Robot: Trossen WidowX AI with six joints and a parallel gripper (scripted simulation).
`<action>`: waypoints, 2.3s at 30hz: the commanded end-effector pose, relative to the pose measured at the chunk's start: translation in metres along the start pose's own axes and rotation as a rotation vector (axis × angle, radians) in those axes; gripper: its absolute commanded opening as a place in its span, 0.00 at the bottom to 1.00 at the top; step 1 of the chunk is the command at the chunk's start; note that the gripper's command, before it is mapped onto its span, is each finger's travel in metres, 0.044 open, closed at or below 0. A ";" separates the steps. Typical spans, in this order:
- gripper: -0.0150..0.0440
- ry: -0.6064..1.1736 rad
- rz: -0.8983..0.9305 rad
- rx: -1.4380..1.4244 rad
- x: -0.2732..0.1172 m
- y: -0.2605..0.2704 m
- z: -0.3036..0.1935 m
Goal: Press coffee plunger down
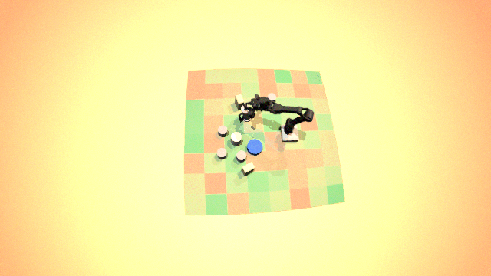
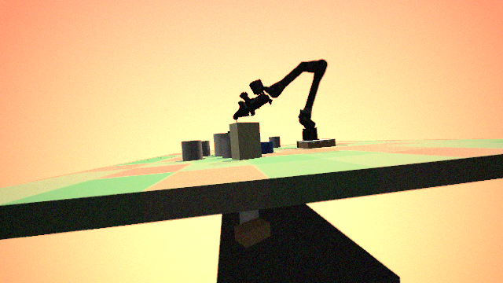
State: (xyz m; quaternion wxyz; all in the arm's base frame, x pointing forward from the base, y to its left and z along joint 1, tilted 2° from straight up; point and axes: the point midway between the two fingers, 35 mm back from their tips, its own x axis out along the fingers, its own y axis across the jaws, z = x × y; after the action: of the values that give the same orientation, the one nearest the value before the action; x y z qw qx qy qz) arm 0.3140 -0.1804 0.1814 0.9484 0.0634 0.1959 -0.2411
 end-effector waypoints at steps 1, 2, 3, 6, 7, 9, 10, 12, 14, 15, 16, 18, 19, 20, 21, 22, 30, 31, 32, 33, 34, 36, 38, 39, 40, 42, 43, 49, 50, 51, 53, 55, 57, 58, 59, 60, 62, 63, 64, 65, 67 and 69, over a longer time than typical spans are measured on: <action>0.46 0.073 0.000 0.012 0.008 0.000 -0.021; 0.46 0.073 0.000 0.012 0.008 0.000 -0.020; 0.46 0.073 0.000 0.012 0.008 0.000 -0.020; 0.46 0.073 0.000 0.012 0.009 0.000 -0.019; 0.46 0.073 0.000 0.012 0.009 0.000 -0.019; 0.46 0.073 0.000 0.012 0.009 0.000 -0.019; 0.46 0.073 0.000 0.012 0.009 0.000 -0.019; 0.46 0.073 0.000 0.012 0.010 0.000 -0.018; 0.46 0.073 0.000 0.012 0.010 0.000 -0.018; 0.46 0.073 0.000 0.012 0.010 0.000 -0.018; 0.46 0.073 0.000 0.012 0.010 0.000 -0.017; 0.46 0.073 0.000 0.012 0.010 0.000 -0.017; 0.46 0.073 0.000 0.012 0.011 0.000 -0.017; 0.46 0.073 0.000 0.012 0.011 0.000 -0.017; 0.46 0.073 0.000 0.012 0.011 0.000 -0.017; 0.46 0.073 0.000 0.012 0.011 0.000 -0.017; 0.46 0.073 0.000 0.012 0.012 0.000 -0.016; 0.46 0.073 0.000 0.012 0.012 0.000 -0.016; 0.46 0.073 0.000 0.012 0.012 0.000 -0.016; 0.46 0.073 0.000 0.012 0.012 0.000 -0.016; 0.46 0.072 0.000 0.012 0.012 0.000 -0.016; 0.46 0.072 0.000 0.012 0.012 0.000 -0.016; 0.46 0.072 0.000 0.012 0.012 0.000 -0.015; 0.46 0.072 0.000 0.012 0.012 0.000 -0.015; 0.46 0.072 0.000 0.012 0.012 0.000 -0.015; 0.46 0.072 0.000 0.012 0.013 0.000 -0.015; 0.46 0.072 0.000 0.012 0.013 0.000 -0.015; 0.46 0.072 0.000 0.012 0.013 0.000 -0.014; 0.46 0.072 0.000 0.012 0.013 0.000 -0.014; 0.46 0.072 0.000 0.012 0.013 0.000 -0.014; 0.46 0.072 0.000 0.012 0.013 0.000 -0.014; 0.46 0.072 0.000 0.012 0.014 0.000 -0.014; 0.46 0.072 0.000 0.012 0.014 0.000 -0.014; 0.46 0.072 0.000 0.012 0.014 0.000 -0.014; 0.46 0.072 0.000 0.012 0.014 0.000 -0.014; 0.46 0.072 0.000 0.012 0.014 0.000 -0.013; 0.46 0.072 0.000 0.012 0.014 0.000 -0.013; 0.46 0.072 0.000 0.012 0.014 0.000 -0.013; 0.46 0.072 0.000 0.012 0.015 0.000 -0.013; 0.46 0.072 0.000 0.012 0.015 0.000 -0.013; 0.46 0.072 0.000 0.012 0.015 0.000 -0.013; 0.46 0.072 0.000 0.012 0.015 0.000 -0.013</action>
State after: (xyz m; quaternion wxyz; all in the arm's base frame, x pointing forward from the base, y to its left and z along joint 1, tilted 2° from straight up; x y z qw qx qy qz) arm 0.3214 -0.1842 0.1704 0.9432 0.0710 0.2188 -0.2397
